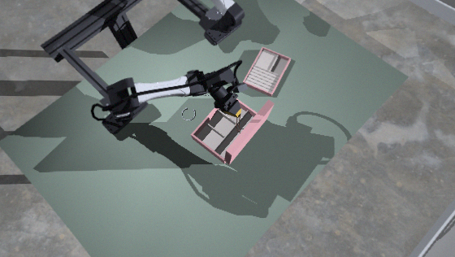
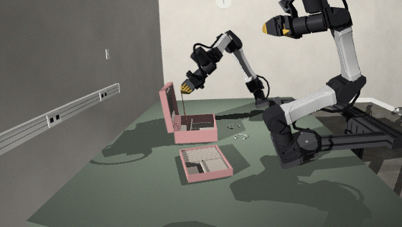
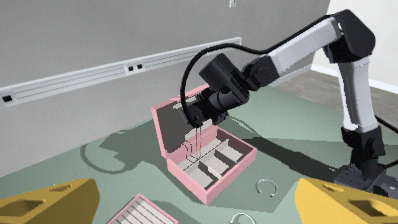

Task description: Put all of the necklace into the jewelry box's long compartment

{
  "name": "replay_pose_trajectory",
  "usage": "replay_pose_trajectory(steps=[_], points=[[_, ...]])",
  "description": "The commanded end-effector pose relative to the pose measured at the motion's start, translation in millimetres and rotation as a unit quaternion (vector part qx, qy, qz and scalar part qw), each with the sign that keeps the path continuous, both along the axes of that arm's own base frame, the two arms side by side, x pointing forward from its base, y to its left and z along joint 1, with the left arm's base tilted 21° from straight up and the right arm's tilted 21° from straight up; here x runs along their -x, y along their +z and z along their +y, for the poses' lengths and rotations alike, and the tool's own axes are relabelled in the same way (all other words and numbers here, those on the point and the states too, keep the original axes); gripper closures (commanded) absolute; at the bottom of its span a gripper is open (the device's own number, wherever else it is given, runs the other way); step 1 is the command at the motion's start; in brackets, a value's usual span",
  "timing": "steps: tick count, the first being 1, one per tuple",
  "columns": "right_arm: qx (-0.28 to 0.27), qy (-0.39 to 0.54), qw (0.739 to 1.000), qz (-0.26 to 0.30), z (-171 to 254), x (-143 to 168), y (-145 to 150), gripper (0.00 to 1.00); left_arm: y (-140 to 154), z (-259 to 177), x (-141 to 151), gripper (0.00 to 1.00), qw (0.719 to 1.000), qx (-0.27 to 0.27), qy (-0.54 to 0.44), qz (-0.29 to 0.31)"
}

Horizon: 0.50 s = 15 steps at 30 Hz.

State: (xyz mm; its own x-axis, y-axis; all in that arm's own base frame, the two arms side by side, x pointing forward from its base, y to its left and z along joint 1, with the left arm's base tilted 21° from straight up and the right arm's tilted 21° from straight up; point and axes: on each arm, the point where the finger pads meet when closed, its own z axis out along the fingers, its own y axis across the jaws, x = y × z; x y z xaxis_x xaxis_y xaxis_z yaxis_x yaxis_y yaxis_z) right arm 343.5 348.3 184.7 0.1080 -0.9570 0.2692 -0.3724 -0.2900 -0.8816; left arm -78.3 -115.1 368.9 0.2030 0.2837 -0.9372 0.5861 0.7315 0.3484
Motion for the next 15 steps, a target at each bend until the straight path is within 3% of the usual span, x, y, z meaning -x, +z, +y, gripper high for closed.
replay_pose_trajectory(steps=[1,15], points=[[-0.020,0.007,1.000,-0.010,6,-5,4,1.00,5,-1,0,0.00,1.000,0.000,-0.001,-0.009],[-0.025,0.004,1.000,-0.015,-10,-12,5,1.00,5,-1,0,0.00,1.000,0.000,-0.001,-0.009]])
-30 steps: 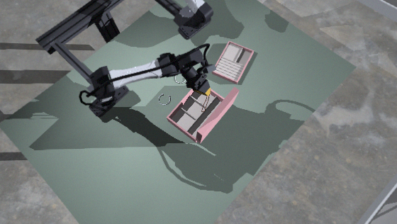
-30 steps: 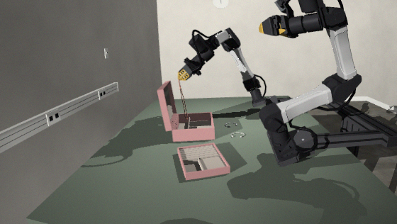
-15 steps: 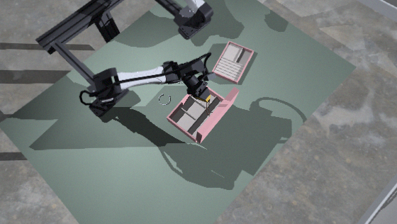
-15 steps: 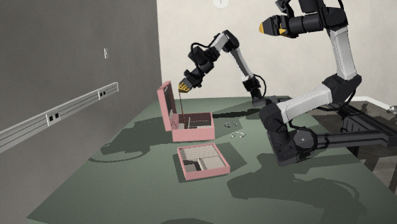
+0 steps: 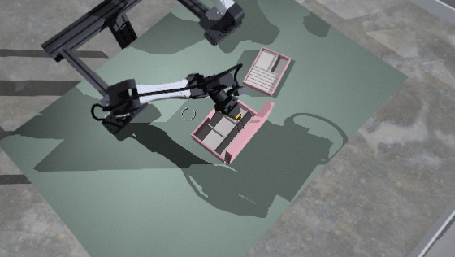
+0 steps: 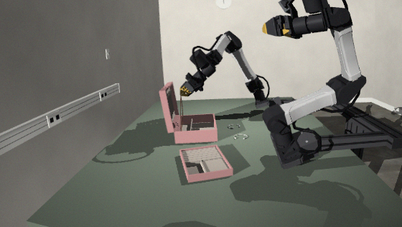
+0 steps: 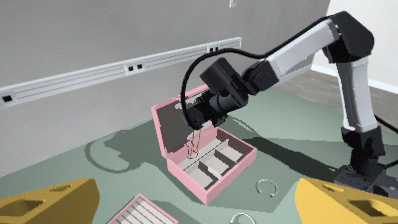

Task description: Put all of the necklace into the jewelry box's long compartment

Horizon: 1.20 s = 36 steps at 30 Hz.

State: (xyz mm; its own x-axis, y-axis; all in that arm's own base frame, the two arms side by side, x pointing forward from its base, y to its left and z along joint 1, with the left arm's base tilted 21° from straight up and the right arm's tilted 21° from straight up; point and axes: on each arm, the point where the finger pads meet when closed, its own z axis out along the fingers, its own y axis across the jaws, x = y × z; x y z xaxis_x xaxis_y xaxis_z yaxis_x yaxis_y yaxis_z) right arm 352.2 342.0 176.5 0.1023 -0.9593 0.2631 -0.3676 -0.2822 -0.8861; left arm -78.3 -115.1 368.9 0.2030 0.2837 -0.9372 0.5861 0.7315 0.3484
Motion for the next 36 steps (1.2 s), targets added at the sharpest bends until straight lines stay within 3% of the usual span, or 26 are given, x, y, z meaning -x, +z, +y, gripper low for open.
replay_pose_trajectory(steps=[1,14,20,30,36], points=[[-0.024,0.007,1.000,-0.013,-6,-4,11,1.00,5,-1,0,0.00,1.000,0.000,-0.001,-0.009],[-0.025,0.009,1.000,-0.016,-58,-28,-35,1.00,5,-1,0,0.00,1.000,0.000,-0.001,-0.009],[-0.010,0.009,1.000,-0.003,-86,-40,-77,1.00,5,-1,0,0.00,1.000,0.000,-0.001,-0.009],[-0.009,0.009,1.000,-0.002,-110,-50,-98,1.00,5,-1,0,0.00,1.000,0.000,-0.001,-0.009],[-0.020,0.012,1.000,-0.014,-106,-53,-88,1.00,5,-1,0,0.00,1.000,0.000,-0.001,-0.009]])
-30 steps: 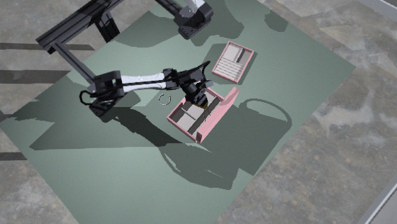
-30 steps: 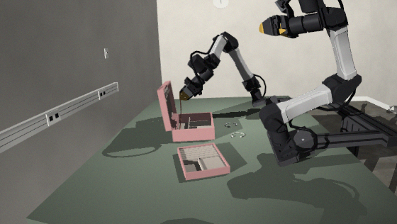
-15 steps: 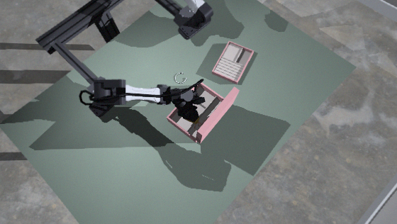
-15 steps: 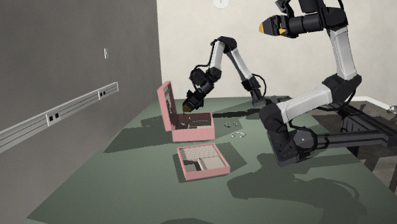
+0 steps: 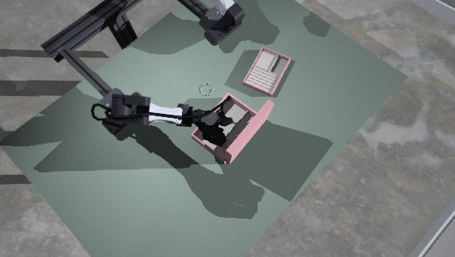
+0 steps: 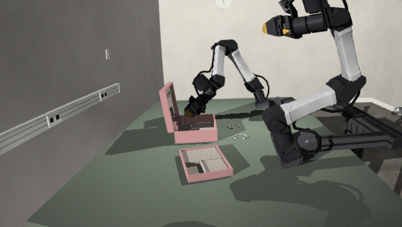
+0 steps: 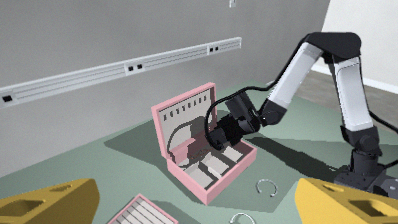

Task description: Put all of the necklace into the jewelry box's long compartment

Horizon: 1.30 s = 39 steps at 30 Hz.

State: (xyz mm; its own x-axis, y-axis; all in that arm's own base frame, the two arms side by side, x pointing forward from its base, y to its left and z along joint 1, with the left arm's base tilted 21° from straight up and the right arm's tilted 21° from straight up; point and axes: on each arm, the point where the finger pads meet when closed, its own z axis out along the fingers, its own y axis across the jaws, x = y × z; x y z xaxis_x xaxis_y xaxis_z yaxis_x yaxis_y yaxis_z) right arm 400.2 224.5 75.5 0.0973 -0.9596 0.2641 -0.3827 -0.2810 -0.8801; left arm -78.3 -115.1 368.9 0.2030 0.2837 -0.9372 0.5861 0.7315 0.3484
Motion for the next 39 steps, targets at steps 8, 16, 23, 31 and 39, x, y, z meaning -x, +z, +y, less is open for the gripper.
replay_pose_trajectory(steps=[8,16,23,31,39], points=[[-0.024,0.016,0.999,-0.024,11,-4,17,0.68,5,-1,0,0.00,1.000,0.000,-0.001,-0.009],[-0.019,0.011,1.000,-0.017,4,31,25,0.35,5,-1,0,0.00,1.000,0.000,-0.001,-0.009],[-0.019,0.011,1.000,-0.017,2,72,40,0.35,5,-1,0,0.00,1.000,0.000,-0.001,-0.009],[-0.032,-0.005,0.999,-0.005,2,112,58,0.35,2,-3,2,0.00,1.000,-0.006,-0.010,-0.008],[-0.056,-0.034,0.997,0.031,5,117,56,0.35,3,-3,2,0.00,1.000,-0.005,-0.009,-0.008]])
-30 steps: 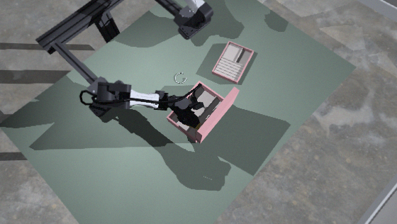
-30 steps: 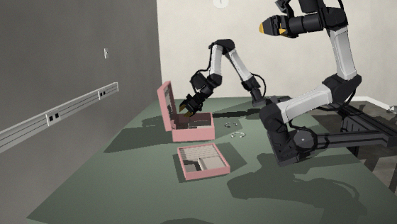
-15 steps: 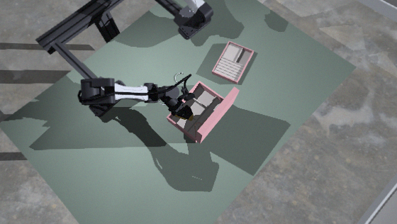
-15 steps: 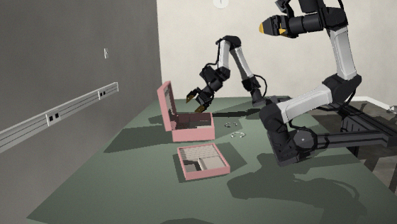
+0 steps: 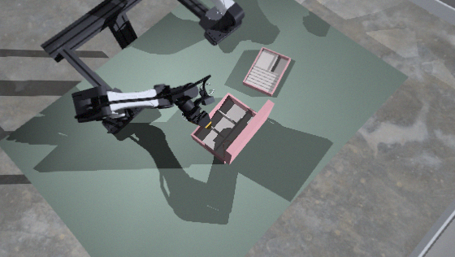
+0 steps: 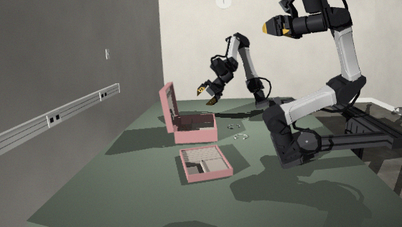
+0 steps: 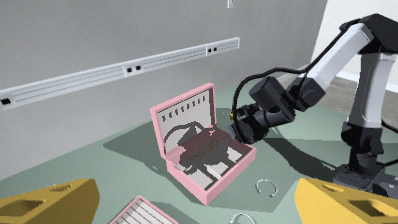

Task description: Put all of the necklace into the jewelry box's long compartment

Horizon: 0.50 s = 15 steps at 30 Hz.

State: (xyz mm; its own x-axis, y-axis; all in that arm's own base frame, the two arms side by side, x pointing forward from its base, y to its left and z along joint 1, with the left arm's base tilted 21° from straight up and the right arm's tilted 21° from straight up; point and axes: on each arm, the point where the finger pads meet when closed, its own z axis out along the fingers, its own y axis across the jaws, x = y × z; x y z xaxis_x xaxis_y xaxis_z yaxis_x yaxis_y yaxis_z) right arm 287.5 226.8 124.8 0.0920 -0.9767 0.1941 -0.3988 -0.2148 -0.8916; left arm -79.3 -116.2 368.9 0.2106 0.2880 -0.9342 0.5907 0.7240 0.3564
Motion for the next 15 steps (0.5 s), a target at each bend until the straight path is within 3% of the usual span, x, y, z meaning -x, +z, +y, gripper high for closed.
replay_pose_trajectory(steps=[1,13,15], points=[[-0.026,-0.036,0.998,0.032,4,5,7,0.35,3,-1,1,0.00,1.000,-0.002,-0.005,-0.006],[-0.159,-0.131,0.972,0.110,30,10,50,0.35,3,-1,0,0.00,1.000,0.000,-0.001,-0.004],[-0.159,-0.131,0.972,0.110,30,10,50,0.35,3,-1,0,0.00,1.000,0.000,-0.001,-0.004]])
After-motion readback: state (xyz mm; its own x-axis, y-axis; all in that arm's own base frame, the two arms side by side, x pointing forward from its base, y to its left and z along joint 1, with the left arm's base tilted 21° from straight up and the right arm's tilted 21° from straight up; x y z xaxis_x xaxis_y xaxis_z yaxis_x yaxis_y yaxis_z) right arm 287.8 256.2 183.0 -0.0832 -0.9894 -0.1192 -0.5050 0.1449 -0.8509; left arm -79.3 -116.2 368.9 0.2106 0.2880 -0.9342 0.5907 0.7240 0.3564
